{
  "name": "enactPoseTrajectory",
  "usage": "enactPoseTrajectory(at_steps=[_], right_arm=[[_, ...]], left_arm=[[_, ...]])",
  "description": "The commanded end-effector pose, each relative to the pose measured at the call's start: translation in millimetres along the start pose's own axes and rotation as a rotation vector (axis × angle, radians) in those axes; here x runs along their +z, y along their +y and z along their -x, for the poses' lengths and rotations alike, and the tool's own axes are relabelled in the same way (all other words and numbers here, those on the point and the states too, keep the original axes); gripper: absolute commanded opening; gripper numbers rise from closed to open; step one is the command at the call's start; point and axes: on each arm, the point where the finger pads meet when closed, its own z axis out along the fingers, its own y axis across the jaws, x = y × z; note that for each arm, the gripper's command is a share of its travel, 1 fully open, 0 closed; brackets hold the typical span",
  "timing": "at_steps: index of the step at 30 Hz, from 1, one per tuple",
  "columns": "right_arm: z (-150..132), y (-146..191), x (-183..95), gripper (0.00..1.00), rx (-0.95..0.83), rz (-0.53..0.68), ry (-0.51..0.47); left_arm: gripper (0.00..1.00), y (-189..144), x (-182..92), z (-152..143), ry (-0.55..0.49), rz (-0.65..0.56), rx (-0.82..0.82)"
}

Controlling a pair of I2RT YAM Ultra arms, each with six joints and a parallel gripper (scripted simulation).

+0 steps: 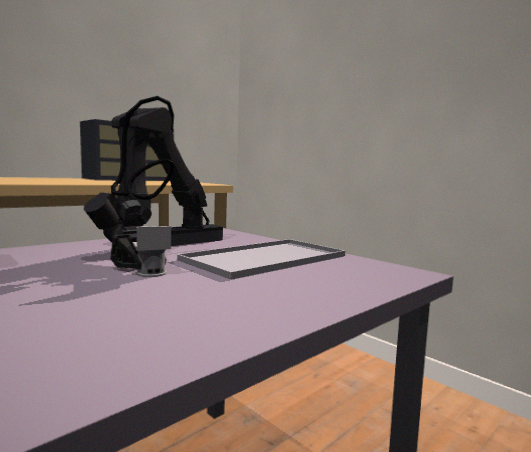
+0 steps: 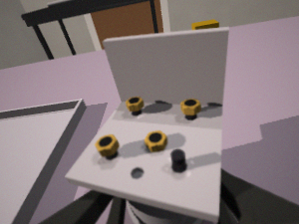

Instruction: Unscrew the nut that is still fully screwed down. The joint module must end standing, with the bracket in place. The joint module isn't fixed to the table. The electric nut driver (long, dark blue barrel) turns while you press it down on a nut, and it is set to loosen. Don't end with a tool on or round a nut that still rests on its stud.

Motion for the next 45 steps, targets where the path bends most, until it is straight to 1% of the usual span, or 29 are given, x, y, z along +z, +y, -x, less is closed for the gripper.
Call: enactPoseTrajectory(at_steps=[1, 24, 37, 38, 45], right_arm=[[2.6, 4.4, -7.2, 0.42, -0.011, 0.028, -0.026], [4.3, -1.6, -1.3, 0.42, -0.013, 0.011, -0.032], [4.4, 2.0, -4.2, 0.42, -0.012, 0.016, -0.034], [4.4, 2.0, -4.2, 0.49, -0.012, 0.016, -0.034], [4.1, 2.4, -2.3, 0.49, -0.005, 0.012, -0.025]], left_arm=[[0.59, -0.4, -0.1, 2.3, -0.004, 0.003, 0.001], [0.59, -0.4, -0.1, 2.3, -0.004, 0.003, 0.001], [0.59, -0.4, -0.1, 2.3, -0.004, 0.003, 0.001], [0.59, -0.4, -0.1, 2.3, -0.004, 0.003, 0.001], [0.59, -0.4, -0.1, 2.3, -0.004, 0.003, 0.001]])
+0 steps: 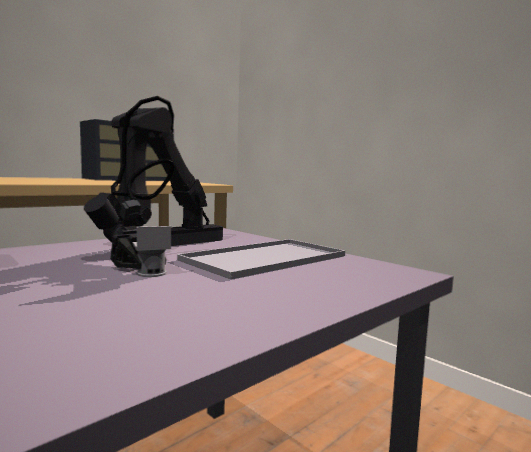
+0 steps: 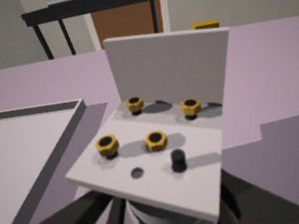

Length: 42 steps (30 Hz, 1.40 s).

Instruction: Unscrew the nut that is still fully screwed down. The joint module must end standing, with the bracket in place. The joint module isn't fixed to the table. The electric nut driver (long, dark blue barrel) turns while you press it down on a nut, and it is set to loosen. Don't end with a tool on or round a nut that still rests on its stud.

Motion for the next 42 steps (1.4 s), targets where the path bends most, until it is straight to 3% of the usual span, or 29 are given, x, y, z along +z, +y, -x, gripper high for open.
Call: enactPoseTrajectory(at_steps=[1, 9, 10, 26, 27, 42], right_arm=[[1.9, 2.7, -2.8, 0.49, -0.002, 0.012, -0.012], [1.9, 2.7, -2.8, 0.49, -0.002, 0.012, -0.012], [1.9, 2.7, -2.8, 0.57, -0.002, 0.012, -0.012], [1.9, 2.7, -2.8, 0.57, -0.002, 0.012, -0.012], [1.9, 2.7, -2.8, 0.65, -0.002, 0.012, -0.012], [1.9, 2.7, -2.8, 0.65, -0.002, 0.012, -0.012]], left_arm=[[0.59, -0.4, -0.1, 2.3, -0.004, 0.003, 0.001], [0.59, -0.4, -0.1, 2.3, -0.004, 0.003, 0.001], [0.59, -0.4, -0.1, 2.3, -0.004, 0.003, 0.001], [0.59, -0.4, -0.1, 2.3, -0.004, 0.003, 0.001], [0.59, -0.4, -0.1, 2.3, -0.004, 0.003, 0.001], [0.59, -0.4, -0.1, 2.3, -0.004, 0.003, 0.001]])
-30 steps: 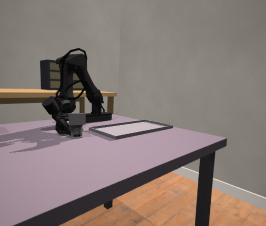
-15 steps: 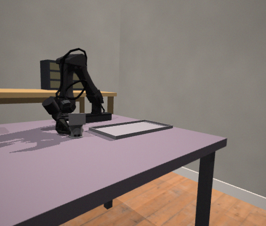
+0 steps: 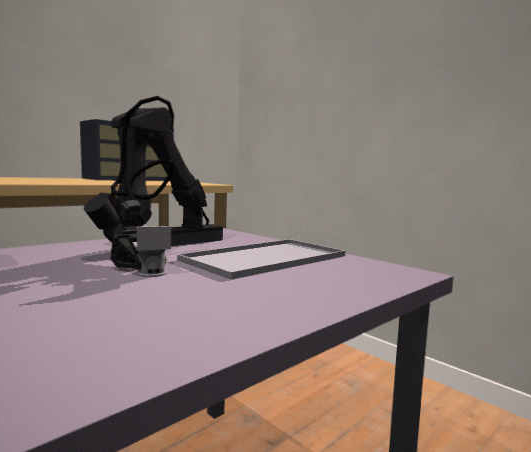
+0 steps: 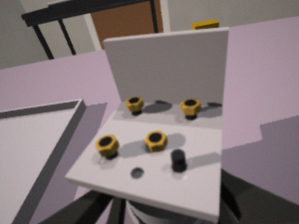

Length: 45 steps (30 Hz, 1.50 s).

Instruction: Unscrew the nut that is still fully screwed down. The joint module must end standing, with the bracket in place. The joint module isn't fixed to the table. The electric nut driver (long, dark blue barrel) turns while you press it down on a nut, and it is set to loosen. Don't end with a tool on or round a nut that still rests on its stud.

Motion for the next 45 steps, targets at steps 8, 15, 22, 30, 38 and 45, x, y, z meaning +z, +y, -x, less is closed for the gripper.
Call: enactPoseTrajectory(at_steps=[8, 15, 22, 30, 38, 45], right_arm=[[2, 3, -3, 0.65, -0.002, 0.012, -0.012], [2, 3, -3, 0.65, -0.002, 0.012, -0.012], [2, 10, -20, 0.65, -0.007, 0.038, -0.019], [2, 9, -37, 0.65, -0.005, 0.037, -0.014], [1, 9, -44, 0.65, -0.004, 0.037, -0.008], [0, 8, -58, 0.65, -0.001, 0.037, 0.001]], left_arm=[[0.59, 0, 0, 2, -0.004, 0.003, 0.001], [0.59, 0, 0, 2, -0.004, 0.003, 0.001], [0.59, 0, 0, 2, -0.004, 0.003, 0.001], [0.59, 0, 0, 2, -0.004, 0.003, 0.001], [0.59, 0, 0, 2, -0.004, 0.003, 0.001], [0.59, 0, 0, 2, -0.004, 0.003, 0.001]])
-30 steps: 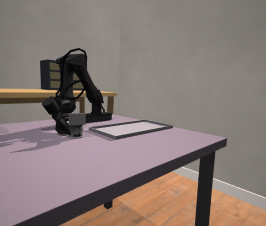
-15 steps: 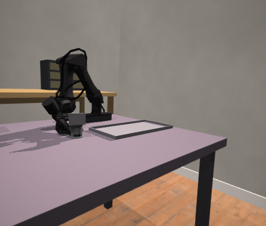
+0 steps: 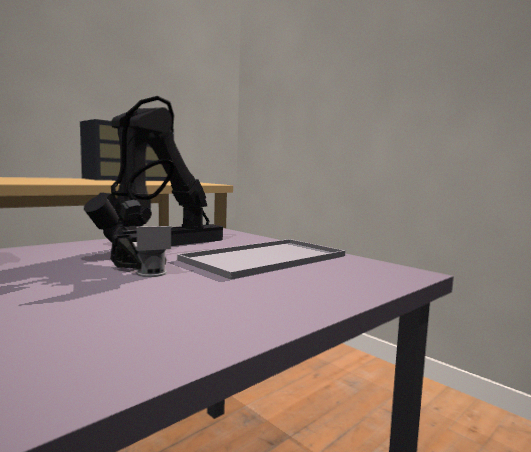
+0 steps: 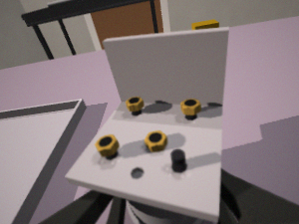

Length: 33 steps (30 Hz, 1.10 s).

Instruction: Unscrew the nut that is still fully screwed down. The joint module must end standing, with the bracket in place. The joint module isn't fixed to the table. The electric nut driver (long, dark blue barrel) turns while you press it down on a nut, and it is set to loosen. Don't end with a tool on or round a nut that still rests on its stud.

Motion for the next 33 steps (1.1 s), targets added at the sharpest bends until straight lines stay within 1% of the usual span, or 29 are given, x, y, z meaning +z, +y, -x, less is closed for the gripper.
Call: enactPoseTrajectory(at_steps=[1, 24, 25, 33], right_arm=[[1, 7, -24, 0.65, 0.0, 0.036, -0.001], [1, 7, -34, 0.65, 0.001, 0.036, -0.002], [1, 7, -34, 0.65, 0.001, 0.036, -0.002], [1, 7, -34, 0.65, 0.001, 0.036, -0.002]], left_arm=[[0.59, 0, 0, 2, -0.004, 0.003, 0.001], [0.59, 0, 0, 2, -0.004, 0.003, 0.001], [0.68, 0, 0, 2, -0.004, 0.003, 0.001], [0.68, 0, 0, 2, -0.004, 0.003, 0.001]])
